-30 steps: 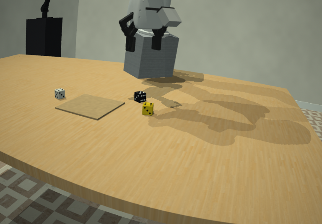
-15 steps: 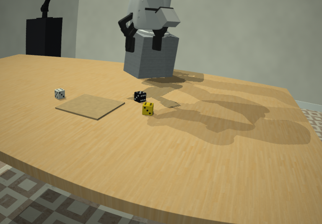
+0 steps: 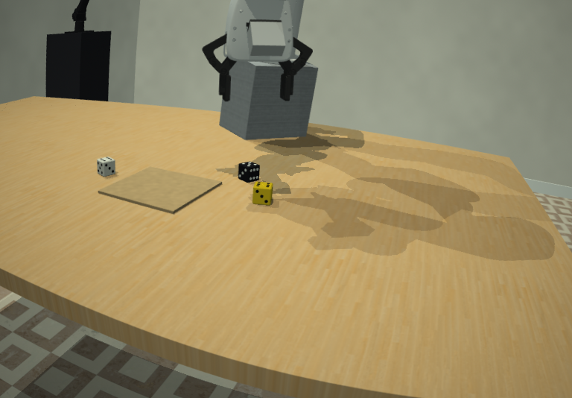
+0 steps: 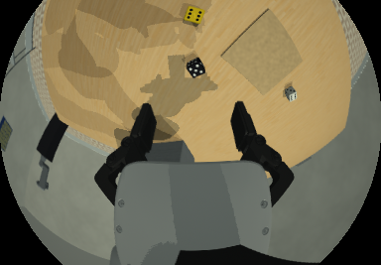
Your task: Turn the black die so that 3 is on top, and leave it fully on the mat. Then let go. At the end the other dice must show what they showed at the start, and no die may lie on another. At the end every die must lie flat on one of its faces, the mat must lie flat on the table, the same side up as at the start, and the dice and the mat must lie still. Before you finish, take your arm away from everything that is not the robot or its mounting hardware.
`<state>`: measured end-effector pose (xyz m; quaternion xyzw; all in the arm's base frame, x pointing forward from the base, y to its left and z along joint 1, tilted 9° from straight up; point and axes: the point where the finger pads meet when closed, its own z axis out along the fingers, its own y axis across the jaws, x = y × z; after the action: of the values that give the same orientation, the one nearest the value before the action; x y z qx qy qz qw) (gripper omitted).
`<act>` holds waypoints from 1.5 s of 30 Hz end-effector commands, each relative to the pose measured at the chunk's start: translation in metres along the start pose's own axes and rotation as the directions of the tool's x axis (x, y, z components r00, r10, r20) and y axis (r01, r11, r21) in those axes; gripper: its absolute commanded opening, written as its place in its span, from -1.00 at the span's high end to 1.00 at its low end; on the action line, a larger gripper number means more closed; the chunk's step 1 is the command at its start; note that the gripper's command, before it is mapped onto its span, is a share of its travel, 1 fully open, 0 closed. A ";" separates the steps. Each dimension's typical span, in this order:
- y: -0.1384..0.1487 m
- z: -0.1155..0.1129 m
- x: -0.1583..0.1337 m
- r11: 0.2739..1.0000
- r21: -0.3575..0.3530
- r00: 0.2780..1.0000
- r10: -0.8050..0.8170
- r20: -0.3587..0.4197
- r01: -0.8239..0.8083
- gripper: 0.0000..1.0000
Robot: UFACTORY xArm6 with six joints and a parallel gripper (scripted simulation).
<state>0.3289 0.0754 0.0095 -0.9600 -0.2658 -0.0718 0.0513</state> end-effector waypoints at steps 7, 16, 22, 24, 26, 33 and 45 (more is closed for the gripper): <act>0.001 0.010 0.002 0.941 -0.008 0.941 0.337 -0.002 -0.337 -1.00; 0.002 0.021 0.000 0.793 -0.011 0.793 0.609 -0.005 -0.609 -1.00; 0.003 0.026 -0.002 0.677 -0.015 0.677 0.736 -0.008 -0.736 -1.00; 0.003 0.029 -0.002 0.624 -0.017 0.624 0.782 -0.010 -0.782 -1.00; 0.004 0.030 -0.003 0.577 -0.018 0.577 0.817 -0.012 -0.817 -1.00; 0.005 0.034 -0.005 0.475 -0.022 0.475 0.880 -0.016 -0.880 0.17; 0.005 0.034 -0.005 0.475 -0.022 0.475 0.880 -0.016 -0.880 0.17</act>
<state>0.3300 0.0735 -0.0261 -0.9611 0.2644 -0.0399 0.0688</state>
